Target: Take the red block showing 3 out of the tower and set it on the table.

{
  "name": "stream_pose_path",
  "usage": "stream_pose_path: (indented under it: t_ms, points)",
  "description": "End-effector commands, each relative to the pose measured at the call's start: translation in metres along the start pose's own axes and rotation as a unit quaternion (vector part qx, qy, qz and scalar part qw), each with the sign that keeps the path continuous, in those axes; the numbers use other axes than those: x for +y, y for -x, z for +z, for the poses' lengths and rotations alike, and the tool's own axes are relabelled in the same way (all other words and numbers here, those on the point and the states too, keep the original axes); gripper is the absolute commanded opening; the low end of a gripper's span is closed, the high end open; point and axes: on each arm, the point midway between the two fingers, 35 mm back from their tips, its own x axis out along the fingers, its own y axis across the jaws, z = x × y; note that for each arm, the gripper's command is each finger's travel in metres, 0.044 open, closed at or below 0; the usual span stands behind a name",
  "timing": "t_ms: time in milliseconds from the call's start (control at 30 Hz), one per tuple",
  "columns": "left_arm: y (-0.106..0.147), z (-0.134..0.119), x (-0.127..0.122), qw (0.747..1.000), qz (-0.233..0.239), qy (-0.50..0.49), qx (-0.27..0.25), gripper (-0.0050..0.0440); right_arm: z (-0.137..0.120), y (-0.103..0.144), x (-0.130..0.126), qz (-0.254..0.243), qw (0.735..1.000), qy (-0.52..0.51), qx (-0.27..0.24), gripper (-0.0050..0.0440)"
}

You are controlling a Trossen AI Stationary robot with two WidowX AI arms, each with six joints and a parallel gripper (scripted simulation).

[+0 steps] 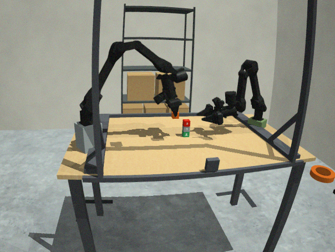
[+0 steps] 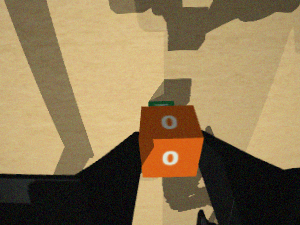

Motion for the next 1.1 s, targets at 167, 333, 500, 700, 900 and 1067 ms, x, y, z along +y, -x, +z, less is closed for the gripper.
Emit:
stream_pose_path:
  t_ms: [167,333,500,700,900,1067]
  points:
    - [0.011,-0.008,-0.001,1.000,-0.004,-0.002,0.017,-0.0050,-0.002,-0.021,0.002,0.000,1.000,-0.004,-0.016,0.0400]
    - [0.011,-0.008,-0.001,1.000,-0.004,-0.002,0.017,-0.0050,0.001,-0.074,0.003,0.000,1.000,-0.004,-0.018,0.0400]
    - [0.011,-0.008,-0.001,1.000,-0.004,-0.002,0.017,-0.0050,0.003,-0.103,0.000,0.000,1.000,-0.004,-0.019,0.0400]
    - [0.011,-0.008,-0.001,1.000,-0.004,-0.002,0.017,-0.0050,0.003,-0.106,0.001,0.001,1.000,-0.005,-0.020,0.0352]
    - [0.011,-0.008,-0.001,1.000,-0.004,-0.002,0.017,-0.0050,0.000,-0.104,0.000,0.000,1.000,-0.004,-0.016,0.0208]
    - [0.011,-0.008,-0.001,1.000,-0.004,-0.002,0.017,-0.0050,0.000,-0.104,0.000,0.000,1.000,-0.004,-0.016,0.0188]
